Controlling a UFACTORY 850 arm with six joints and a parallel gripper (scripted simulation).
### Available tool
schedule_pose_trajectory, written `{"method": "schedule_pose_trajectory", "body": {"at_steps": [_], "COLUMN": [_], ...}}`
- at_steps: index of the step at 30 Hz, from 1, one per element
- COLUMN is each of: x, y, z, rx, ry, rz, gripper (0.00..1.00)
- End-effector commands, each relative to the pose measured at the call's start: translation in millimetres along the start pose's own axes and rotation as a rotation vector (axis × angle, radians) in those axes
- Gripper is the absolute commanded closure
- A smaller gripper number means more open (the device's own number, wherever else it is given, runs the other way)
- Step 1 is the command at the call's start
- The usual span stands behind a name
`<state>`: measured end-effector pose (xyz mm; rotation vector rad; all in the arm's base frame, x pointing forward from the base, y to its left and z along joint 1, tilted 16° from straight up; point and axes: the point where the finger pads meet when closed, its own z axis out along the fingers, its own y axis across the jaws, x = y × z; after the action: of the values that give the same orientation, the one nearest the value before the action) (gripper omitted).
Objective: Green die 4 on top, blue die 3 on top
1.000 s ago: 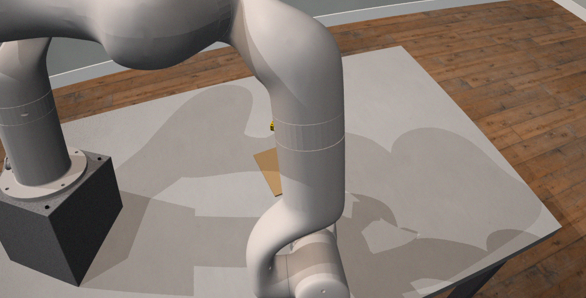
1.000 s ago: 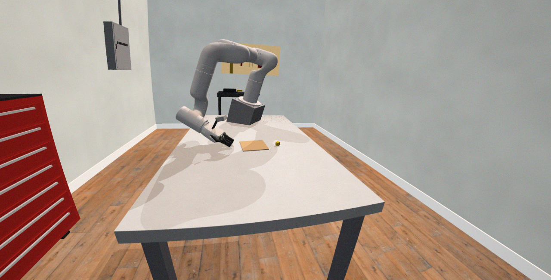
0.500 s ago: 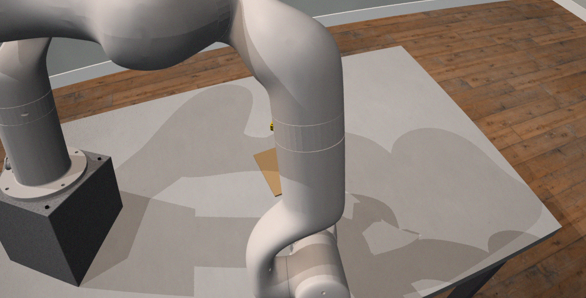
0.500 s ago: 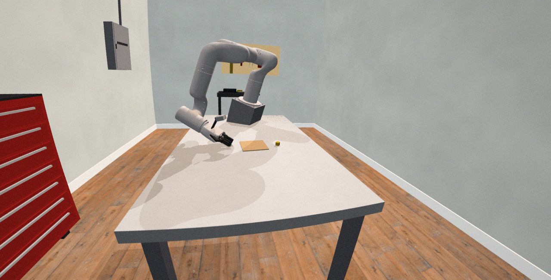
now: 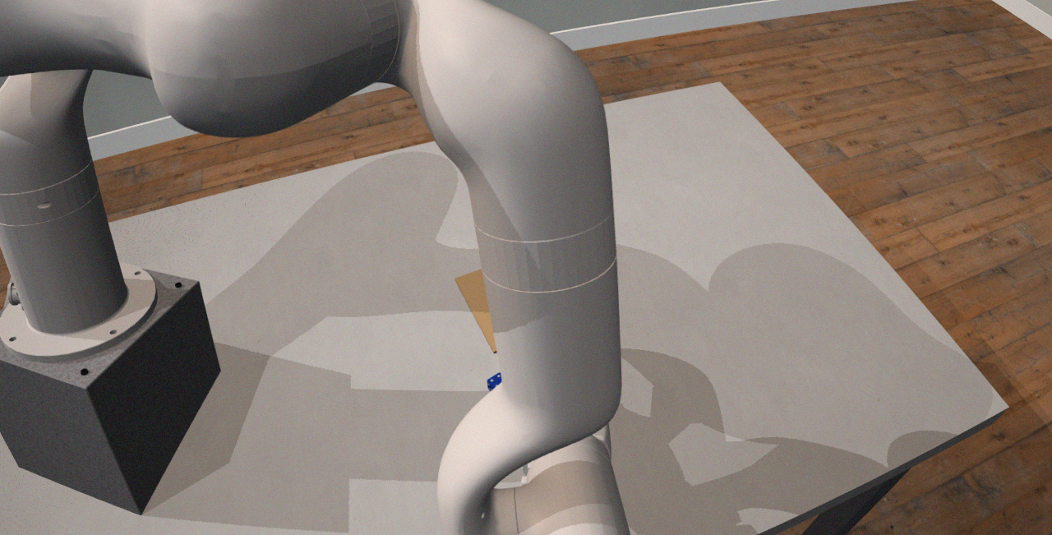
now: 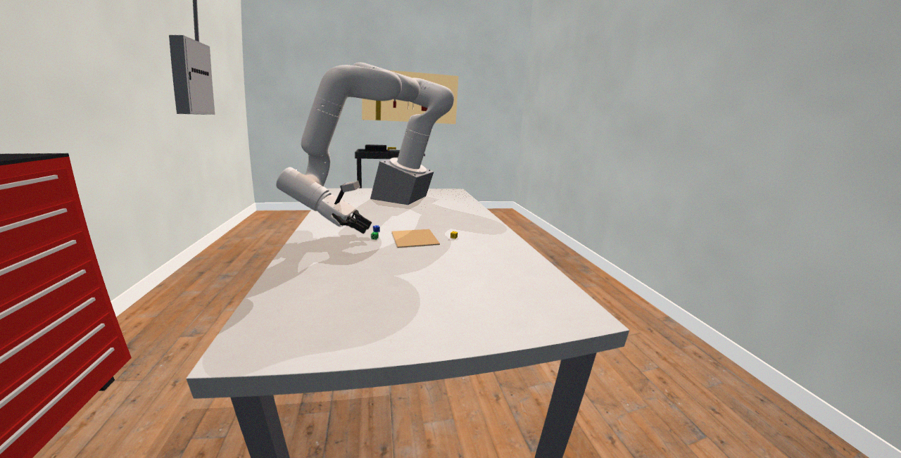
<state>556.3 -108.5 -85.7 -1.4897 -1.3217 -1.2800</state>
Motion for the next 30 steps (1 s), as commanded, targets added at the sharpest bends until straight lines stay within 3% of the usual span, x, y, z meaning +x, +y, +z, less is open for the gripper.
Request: {"method": "schedule_pose_trajectory", "body": {"at_steps": [1, 12, 23, 30], "x": [0.6, 8.4, 47.9, 53.6], "y": [0.8, 0.8, 0.8, 0.7], "z": [-6.3, -10.7, -31.7, -34.7], "rx": [0.0, 0.0, 0.0, 0.0], "ry": [0.0, 0.0, 0.0, 0.0], "rz": [-0.002, -0.002, -0.002, -0.002], "gripper": [0.64, 0.64, 0.64, 0.64]}}
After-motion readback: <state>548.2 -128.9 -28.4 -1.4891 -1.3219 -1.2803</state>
